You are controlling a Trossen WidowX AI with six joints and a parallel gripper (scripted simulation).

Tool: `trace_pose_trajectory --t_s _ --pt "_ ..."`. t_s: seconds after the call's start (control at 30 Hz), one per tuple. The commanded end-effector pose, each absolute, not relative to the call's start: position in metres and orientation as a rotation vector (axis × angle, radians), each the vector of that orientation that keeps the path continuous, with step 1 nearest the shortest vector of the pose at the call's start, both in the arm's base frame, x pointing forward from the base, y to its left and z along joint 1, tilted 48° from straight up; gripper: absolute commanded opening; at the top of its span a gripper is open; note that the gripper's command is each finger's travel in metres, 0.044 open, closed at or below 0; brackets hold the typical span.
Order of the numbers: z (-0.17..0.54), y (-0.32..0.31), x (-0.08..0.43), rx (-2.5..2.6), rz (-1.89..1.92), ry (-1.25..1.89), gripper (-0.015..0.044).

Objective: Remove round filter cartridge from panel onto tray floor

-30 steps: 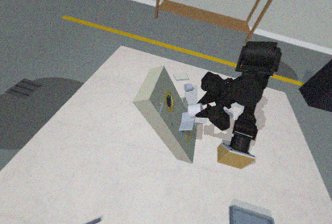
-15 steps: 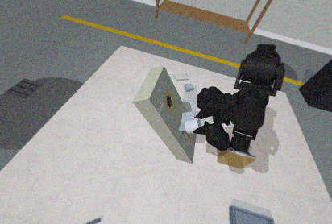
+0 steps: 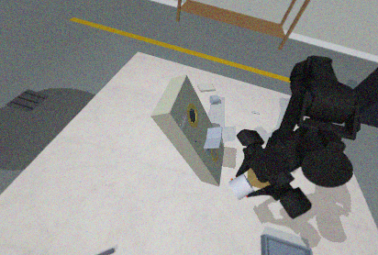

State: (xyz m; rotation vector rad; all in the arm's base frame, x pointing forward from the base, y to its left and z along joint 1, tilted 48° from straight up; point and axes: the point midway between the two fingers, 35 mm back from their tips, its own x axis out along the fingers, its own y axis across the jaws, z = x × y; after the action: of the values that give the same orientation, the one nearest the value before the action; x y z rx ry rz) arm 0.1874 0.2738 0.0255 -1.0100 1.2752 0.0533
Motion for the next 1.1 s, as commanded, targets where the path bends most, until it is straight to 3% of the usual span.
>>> trace_pose_trajectory --t_s 0.0,0.23,0.5,1.07 --pt "0.006 0.291 0.168 -1.089 0.221 1.317 0.0" --pt "-0.024 0.318 0.133 -1.214 0.528 1.354 0.0" --pt "-0.03 0.321 0.126 -1.23 0.574 1.357 0.0" --pt "-0.105 0.292 0.022 -1.355 0.951 1.419 0.0"
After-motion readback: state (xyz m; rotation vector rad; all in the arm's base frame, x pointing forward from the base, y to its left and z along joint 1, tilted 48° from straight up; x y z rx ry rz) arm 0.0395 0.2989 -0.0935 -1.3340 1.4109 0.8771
